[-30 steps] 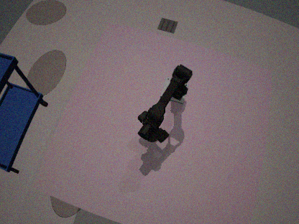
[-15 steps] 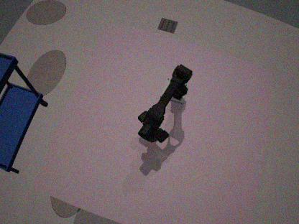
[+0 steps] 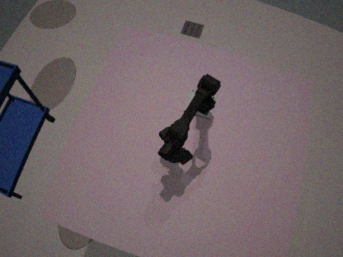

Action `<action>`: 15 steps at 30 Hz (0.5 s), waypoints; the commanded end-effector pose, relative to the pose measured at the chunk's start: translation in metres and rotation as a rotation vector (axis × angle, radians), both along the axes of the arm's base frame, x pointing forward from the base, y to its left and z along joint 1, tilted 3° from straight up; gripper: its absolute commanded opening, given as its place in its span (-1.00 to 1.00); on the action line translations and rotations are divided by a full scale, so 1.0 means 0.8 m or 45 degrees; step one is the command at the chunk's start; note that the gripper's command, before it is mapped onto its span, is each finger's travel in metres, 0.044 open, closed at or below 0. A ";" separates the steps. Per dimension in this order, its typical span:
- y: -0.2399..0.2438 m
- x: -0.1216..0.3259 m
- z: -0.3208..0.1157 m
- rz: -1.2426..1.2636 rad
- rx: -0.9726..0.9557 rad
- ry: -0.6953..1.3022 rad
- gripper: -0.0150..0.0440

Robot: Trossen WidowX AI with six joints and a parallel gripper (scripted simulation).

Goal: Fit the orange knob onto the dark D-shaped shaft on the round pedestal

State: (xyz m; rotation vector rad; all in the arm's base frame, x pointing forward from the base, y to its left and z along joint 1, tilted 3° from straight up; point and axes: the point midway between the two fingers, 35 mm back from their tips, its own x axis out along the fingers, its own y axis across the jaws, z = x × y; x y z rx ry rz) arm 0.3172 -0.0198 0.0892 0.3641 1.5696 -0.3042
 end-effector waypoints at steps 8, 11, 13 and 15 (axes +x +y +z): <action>0.000 -0.002 0.000 -0.165 -0.006 0.002 -0.49; 0.000 -0.001 -0.004 -0.165 -0.006 0.002 -0.49; 0.000 -0.001 -0.003 -0.165 -0.006 0.002 -0.49; 0.000 -0.001 -0.003 -0.165 -0.006 0.002 -0.49</action>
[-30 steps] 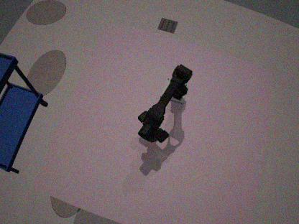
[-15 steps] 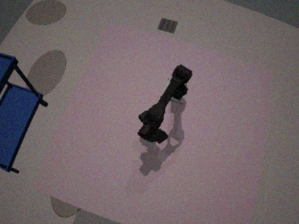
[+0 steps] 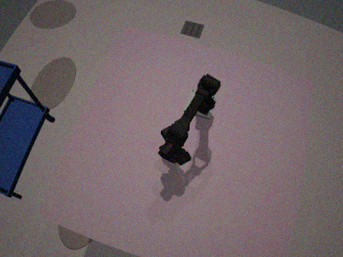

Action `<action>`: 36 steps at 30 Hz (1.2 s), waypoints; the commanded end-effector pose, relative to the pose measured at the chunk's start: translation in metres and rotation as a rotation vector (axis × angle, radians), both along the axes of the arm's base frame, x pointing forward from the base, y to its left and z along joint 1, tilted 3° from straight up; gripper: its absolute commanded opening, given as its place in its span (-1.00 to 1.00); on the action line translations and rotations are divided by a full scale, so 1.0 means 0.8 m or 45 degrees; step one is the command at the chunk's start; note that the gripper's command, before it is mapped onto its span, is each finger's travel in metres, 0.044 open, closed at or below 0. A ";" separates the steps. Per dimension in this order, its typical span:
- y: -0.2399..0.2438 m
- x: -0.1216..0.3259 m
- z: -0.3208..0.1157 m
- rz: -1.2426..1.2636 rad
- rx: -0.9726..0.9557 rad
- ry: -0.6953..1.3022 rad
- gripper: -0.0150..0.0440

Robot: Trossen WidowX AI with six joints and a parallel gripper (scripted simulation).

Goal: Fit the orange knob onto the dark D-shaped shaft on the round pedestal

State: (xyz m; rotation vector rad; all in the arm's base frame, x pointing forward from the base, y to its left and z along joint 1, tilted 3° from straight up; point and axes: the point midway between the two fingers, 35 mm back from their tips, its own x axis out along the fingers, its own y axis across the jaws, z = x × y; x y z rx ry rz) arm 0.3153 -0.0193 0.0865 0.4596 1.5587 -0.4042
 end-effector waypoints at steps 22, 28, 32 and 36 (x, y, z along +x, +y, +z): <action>0.000 0.004 0.003 -0.274 -0.008 0.001 -0.49; 0.000 0.002 0.000 -0.274 -0.008 0.001 -0.49; 0.000 0.003 0.000 -0.274 -0.008 0.001 -0.49; 0.000 0.003 -0.001 -0.274 -0.008 0.001 -0.49</action>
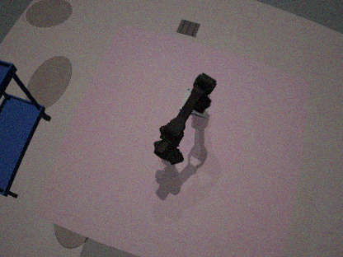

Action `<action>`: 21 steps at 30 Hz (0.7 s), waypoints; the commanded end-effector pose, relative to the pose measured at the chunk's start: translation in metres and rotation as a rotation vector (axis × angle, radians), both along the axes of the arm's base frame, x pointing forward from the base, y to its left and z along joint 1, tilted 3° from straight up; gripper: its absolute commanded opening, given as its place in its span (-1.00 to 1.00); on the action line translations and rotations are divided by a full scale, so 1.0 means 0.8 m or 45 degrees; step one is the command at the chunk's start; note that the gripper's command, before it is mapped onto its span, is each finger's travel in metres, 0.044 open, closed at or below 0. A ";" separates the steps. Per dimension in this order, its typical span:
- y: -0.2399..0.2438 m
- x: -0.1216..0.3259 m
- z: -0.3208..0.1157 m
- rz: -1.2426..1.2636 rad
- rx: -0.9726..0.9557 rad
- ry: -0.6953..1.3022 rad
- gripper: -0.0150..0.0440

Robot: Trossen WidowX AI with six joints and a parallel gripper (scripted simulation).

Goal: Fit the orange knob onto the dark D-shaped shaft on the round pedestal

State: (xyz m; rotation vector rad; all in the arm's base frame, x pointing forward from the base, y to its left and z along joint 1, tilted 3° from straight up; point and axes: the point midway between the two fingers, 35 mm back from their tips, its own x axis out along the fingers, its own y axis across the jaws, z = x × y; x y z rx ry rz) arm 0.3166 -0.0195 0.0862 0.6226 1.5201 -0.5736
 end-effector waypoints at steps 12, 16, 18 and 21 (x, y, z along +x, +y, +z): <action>0.001 0.003 0.007 -0.162 -0.004 -0.002 -0.49; 0.001 0.003 0.007 -0.270 -0.005 0.002 -0.49; 0.001 0.002 0.006 -0.270 -0.005 0.002 -0.49; 0.000 0.002 0.004 -0.270 -0.005 0.002 -0.49</action>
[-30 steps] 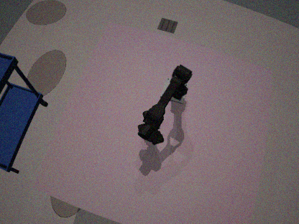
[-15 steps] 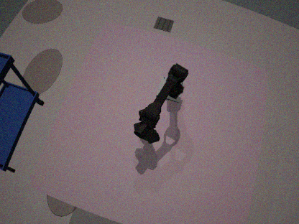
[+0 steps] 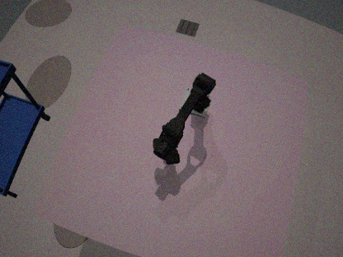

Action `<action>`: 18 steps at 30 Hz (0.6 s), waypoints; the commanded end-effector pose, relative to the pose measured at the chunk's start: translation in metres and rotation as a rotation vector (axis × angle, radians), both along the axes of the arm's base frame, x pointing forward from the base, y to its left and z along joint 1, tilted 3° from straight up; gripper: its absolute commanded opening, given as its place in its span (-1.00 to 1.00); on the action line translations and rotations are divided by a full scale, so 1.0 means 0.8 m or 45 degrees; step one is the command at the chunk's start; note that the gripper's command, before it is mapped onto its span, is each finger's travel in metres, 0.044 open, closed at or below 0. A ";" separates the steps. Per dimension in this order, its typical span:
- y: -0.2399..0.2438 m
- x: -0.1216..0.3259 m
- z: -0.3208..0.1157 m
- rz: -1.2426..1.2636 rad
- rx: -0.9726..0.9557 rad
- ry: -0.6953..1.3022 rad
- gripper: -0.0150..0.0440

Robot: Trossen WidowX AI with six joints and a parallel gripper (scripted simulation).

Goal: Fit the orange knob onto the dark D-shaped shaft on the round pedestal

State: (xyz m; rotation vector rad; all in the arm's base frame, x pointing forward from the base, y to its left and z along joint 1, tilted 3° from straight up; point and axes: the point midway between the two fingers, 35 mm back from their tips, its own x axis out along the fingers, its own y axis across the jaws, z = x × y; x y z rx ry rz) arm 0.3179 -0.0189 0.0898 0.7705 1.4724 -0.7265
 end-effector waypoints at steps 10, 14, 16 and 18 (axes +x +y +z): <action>0.000 0.000 -0.006 -0.023 0.000 -0.005 -0.49; 0.000 0.000 -0.005 -0.023 0.000 -0.005 -0.49; 0.000 0.000 -0.005 0.005 0.001 -0.006 -0.49; 0.000 0.000 -0.005 0.016 0.001 -0.006 -0.49</action>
